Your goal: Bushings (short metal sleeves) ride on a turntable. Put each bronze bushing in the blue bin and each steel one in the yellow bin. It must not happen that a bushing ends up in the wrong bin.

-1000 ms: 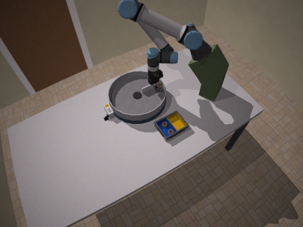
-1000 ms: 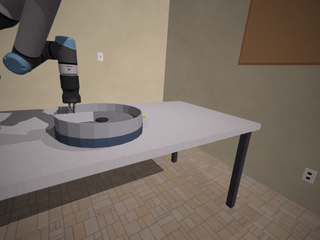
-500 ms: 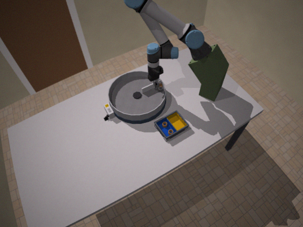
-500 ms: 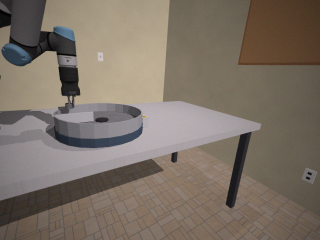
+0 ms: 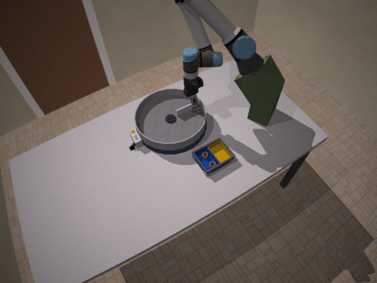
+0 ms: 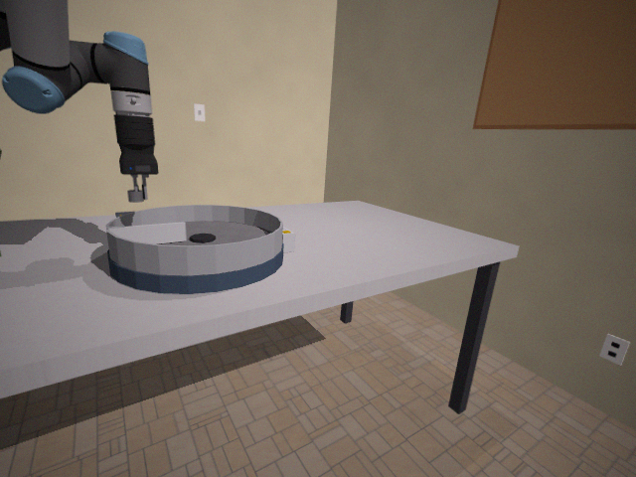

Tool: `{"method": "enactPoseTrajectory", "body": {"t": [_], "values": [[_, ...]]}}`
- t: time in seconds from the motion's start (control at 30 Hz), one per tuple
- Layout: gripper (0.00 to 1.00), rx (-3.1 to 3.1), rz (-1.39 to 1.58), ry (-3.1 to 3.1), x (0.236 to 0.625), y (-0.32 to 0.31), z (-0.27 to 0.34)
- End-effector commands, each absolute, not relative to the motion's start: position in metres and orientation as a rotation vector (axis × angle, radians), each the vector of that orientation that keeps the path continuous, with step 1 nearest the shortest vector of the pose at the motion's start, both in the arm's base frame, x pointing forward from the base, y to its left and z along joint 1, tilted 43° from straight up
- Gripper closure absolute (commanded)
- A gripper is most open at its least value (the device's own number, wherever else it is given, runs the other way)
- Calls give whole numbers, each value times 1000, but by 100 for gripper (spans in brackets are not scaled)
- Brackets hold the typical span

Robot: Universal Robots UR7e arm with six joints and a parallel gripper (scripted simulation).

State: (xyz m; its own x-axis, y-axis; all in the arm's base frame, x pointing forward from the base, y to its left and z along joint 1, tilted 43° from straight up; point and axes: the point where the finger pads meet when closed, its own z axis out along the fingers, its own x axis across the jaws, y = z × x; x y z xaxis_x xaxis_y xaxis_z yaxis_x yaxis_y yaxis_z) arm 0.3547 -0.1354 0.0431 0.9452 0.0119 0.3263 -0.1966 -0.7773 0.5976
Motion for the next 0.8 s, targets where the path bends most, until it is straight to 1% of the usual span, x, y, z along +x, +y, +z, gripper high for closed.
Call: {"method": "enactPoseTrajectory", "body": {"t": [0.0,0.1,0.23,0.43,0.57,0.77], "values": [[100,2433,410,-131,354,-134,46],[100,2433,410,-131,354,-134,46],[100,2432,411,-131,363,-101,19],[100,2432,411,-131,365,-92,13],[100,2432,411,-131,374,-59,-12],[100,2432,411,-131,379,-42,-25]]}}
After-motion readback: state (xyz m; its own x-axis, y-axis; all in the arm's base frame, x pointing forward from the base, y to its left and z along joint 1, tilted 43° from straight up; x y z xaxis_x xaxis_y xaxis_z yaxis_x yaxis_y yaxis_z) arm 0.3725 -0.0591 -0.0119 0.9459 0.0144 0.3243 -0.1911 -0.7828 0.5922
